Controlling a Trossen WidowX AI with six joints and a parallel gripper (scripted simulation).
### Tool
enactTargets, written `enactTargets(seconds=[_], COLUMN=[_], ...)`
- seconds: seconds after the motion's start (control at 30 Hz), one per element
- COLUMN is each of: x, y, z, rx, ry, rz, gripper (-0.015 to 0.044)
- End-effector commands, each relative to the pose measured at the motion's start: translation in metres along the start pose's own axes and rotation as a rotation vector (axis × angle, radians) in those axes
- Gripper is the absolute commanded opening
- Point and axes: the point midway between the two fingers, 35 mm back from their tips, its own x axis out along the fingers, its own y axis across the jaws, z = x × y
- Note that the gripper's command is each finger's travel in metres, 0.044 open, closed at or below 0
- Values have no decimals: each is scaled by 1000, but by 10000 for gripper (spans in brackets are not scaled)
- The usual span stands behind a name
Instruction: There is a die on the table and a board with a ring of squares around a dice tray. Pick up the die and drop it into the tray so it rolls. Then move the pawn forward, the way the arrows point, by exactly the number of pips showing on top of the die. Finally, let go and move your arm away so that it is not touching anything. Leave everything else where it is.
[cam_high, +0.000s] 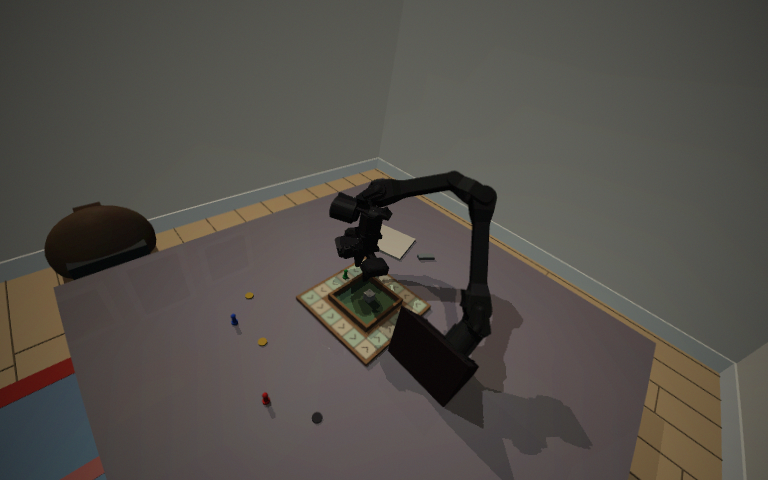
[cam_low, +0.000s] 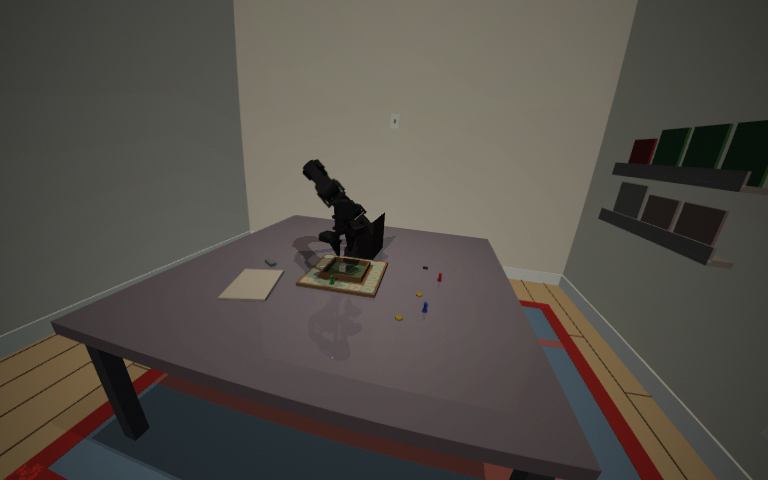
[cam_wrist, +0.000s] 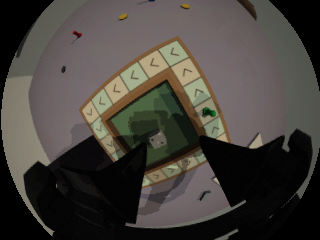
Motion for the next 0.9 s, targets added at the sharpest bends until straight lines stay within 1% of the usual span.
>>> enactTargets(seconds=[0.0, 0.1, 0.17, 0.5, 0.63, 0.87], x=[9, 17, 20, 20, 34, 41], y=[-44, -73, -79, -79, -79, -80], z=[8, 14, 15, 14, 14, 13], rx=[452, 774, 849, 849, 849, 849], ry=[17, 22, 23, 23, 24, 24], rz=[-30, -55, -61, -61, -62, -62], gripper=[204, 200, 200, 200, 200, 200])
